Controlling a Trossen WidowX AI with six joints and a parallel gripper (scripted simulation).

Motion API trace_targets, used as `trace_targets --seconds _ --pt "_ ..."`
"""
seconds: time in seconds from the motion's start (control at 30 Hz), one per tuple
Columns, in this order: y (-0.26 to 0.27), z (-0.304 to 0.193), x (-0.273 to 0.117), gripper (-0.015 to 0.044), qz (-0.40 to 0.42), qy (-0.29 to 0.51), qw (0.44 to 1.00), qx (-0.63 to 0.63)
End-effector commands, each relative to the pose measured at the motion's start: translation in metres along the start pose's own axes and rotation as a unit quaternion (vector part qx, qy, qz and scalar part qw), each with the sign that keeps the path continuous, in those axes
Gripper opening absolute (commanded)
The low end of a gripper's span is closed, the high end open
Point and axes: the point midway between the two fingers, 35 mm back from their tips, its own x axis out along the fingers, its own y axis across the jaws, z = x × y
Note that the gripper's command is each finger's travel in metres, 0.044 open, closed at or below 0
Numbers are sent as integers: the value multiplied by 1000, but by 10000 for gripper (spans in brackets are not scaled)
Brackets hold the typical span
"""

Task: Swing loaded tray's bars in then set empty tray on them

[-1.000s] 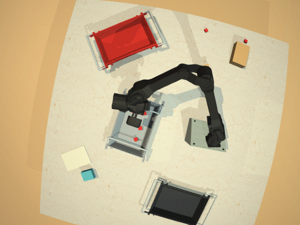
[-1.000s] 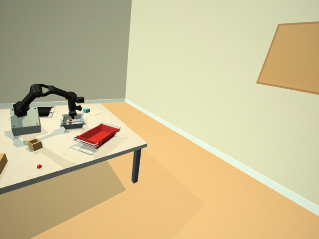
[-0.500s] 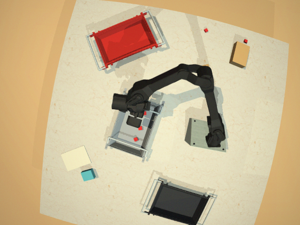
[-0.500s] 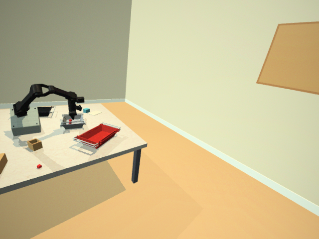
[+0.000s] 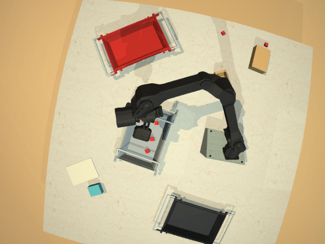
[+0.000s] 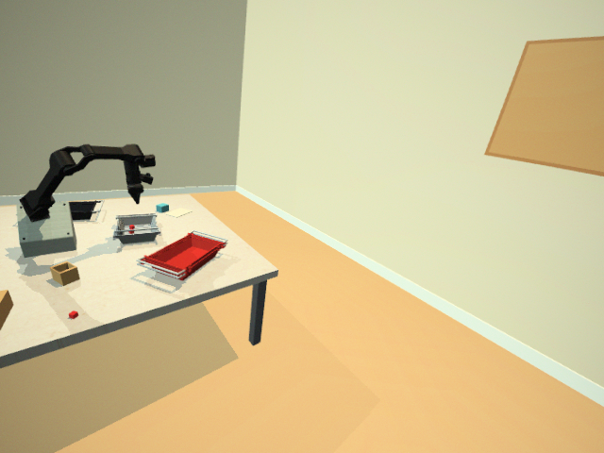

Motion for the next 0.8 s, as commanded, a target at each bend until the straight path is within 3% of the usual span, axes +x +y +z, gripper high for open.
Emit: trace_targets --seconds 0.0,0.33,0.77 --pt "10 -3 7 440 2 9 1000 -1" --pt "156 -43 -4 440 55 -6 998 -4" --pt "300 -172 8 440 73 18 997 -1"
